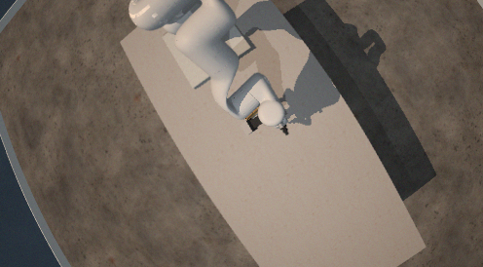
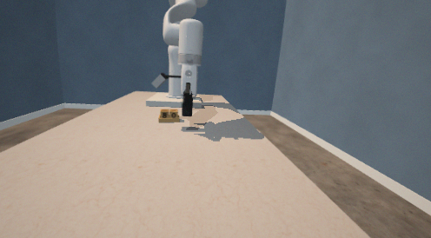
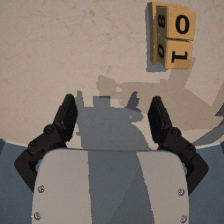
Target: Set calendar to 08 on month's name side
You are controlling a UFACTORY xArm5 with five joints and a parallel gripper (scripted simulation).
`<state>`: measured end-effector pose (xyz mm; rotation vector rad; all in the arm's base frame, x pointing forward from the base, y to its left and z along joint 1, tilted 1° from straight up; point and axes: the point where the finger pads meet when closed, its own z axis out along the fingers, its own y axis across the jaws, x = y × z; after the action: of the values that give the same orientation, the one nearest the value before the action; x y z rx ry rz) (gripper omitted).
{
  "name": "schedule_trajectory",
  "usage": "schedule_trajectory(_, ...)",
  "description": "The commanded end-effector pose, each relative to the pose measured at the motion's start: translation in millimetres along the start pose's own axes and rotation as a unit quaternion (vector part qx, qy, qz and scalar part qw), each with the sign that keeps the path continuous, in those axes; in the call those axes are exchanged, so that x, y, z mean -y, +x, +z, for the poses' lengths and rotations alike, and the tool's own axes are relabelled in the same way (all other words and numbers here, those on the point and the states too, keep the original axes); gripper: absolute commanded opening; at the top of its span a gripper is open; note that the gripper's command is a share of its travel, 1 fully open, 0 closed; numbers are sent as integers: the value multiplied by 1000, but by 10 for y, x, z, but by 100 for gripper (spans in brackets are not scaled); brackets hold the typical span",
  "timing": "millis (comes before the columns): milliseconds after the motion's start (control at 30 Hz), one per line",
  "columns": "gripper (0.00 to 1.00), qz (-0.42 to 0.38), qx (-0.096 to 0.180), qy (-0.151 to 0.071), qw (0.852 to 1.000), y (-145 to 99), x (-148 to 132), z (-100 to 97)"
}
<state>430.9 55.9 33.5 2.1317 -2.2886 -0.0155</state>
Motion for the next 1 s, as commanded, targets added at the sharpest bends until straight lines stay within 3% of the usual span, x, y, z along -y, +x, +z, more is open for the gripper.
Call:
schedule_trajectory(0, 100, 46, 0, 2, 999, -21, 18, -15)
schedule_trajectory(133, 100, 109, 1, 2, 994, -47, 23, -17)
schedule_trajectory(467, 100, 158, 1, 2, 987, -67, 26, -17)
schedule_trajectory(633, 100, 238, 1, 2, 971, -103, 32, -17)
schedule_trajectory(833, 100, 259, 1, 2, 966, -112, 34, -17)
schedule_trajectory(967, 100, 320, 1, 2, 947, -140, 39, -17)
